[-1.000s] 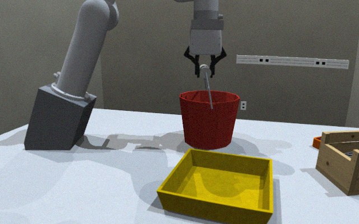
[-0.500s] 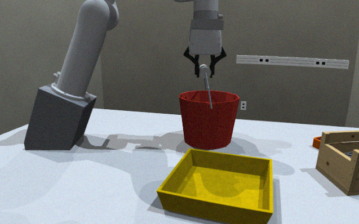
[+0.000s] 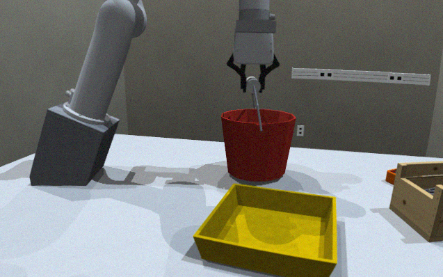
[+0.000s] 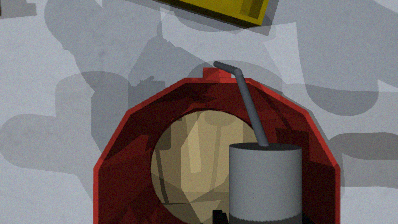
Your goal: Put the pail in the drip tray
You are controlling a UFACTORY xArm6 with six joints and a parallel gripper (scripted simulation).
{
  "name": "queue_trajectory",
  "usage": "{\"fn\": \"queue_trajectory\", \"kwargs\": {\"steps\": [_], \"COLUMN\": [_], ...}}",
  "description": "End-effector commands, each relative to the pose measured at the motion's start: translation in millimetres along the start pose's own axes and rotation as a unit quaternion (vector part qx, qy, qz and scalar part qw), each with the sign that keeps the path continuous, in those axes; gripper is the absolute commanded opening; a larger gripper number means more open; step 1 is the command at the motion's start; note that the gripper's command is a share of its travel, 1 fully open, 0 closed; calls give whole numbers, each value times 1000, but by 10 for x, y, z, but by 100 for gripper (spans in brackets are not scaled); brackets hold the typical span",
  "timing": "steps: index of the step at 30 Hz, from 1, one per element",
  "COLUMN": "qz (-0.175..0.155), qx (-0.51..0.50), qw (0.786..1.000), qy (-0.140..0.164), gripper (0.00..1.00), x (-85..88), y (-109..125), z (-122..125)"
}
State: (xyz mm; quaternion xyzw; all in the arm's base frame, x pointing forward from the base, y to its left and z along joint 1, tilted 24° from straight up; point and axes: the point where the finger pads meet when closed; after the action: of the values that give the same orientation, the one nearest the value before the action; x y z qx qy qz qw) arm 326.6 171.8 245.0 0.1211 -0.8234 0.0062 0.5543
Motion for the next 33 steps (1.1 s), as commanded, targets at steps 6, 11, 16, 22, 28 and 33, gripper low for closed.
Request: {"fn": "queue_trajectory", "kwargs": {"steps": [6, 11, 16, 22, 28, 33], "qz": [-1, -1, -1, -1, -1, -1], "qx": [0, 0, 0, 0, 0, 0], "qw": [1000, 1000, 1000, 1000, 1000, 1000], "qy": [-3, -3, -3, -3, -3, -3], "gripper": [0, 0, 0, 0, 0, 0], "x": [119, 198, 286, 360, 472, 561], "y": [6, 6, 6, 6, 6, 6], "z": [-19, -19, -19, -18, -18, -18]}}
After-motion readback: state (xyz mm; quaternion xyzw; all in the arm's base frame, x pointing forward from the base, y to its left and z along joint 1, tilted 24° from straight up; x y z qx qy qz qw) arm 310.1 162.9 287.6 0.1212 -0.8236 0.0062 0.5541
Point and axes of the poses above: the point where the finger pads meet when closed, its own x axis back along the fingers, its own z axis across the jaws, y = z × x, and after that the axes turned 12 degrees about -x, right-handed
